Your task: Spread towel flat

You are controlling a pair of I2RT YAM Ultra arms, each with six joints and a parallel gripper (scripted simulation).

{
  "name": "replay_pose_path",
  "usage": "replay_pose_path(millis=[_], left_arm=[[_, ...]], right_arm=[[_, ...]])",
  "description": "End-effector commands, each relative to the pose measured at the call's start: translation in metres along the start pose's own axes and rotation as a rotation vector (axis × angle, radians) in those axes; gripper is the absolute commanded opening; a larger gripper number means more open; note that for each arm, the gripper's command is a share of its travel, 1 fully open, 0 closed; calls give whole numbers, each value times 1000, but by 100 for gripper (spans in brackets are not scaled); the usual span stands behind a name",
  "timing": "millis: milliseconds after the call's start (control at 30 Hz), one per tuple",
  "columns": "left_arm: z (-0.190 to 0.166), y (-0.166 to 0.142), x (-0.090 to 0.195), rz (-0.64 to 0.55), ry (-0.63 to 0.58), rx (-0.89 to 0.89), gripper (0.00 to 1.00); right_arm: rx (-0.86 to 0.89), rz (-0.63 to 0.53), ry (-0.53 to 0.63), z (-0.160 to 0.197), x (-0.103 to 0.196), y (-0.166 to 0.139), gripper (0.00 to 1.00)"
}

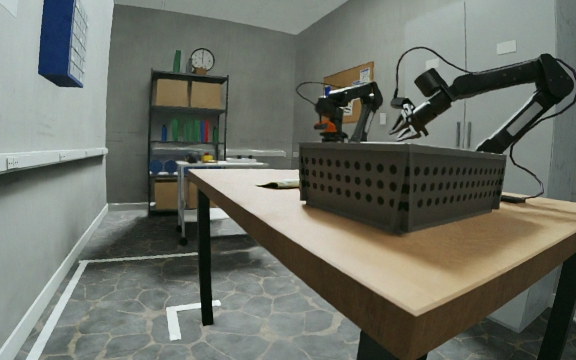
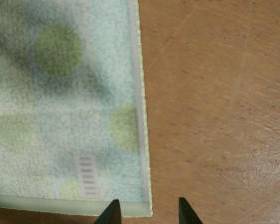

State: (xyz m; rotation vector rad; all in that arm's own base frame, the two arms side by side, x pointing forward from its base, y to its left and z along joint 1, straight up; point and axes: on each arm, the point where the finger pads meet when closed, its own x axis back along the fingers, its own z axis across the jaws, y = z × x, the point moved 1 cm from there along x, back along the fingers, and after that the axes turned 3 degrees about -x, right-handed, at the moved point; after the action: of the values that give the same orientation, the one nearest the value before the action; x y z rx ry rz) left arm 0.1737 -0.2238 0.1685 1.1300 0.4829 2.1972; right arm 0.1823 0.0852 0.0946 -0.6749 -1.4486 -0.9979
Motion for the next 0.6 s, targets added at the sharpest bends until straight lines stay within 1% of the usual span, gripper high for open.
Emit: replay_pose_path(millis=[0,33,133,167,200,233,300,367,400,567], left_arm=[[-8,10,-15,32,-44,-76,34],[-13,14,-20,31,-64,-97,34],[-33,20,-35,45,-143,-160,34],[-38,24,-40,45,-163,-182,34],[-44,26,-46,49,-188,-203,34],[-51,28,-51,53,-213,-224,34],[-65,32,-61,64,-267,-266,34],[-65,32,-61,64,-267,-266,34],[-74,30,-64,83,-308,-289,34],[-108,43,-89,91,-446,-392,34]], right_arm=[[10,77,35,14,-29,-13,34],[10,77,34,17,-35,-17,34],[11,78,28,17,-37,-18,34],[12,63,26,16,-34,-13,34],[15,21,24,17,-25,-2,34],[16,13,24,17,-24,-2,34],[16,14,24,17,-24,-2,34],[16,14,24,17,-24,-2,34],[16,14,24,17,-24,-2,34],[20,12,24,17,-24,-2,34]])
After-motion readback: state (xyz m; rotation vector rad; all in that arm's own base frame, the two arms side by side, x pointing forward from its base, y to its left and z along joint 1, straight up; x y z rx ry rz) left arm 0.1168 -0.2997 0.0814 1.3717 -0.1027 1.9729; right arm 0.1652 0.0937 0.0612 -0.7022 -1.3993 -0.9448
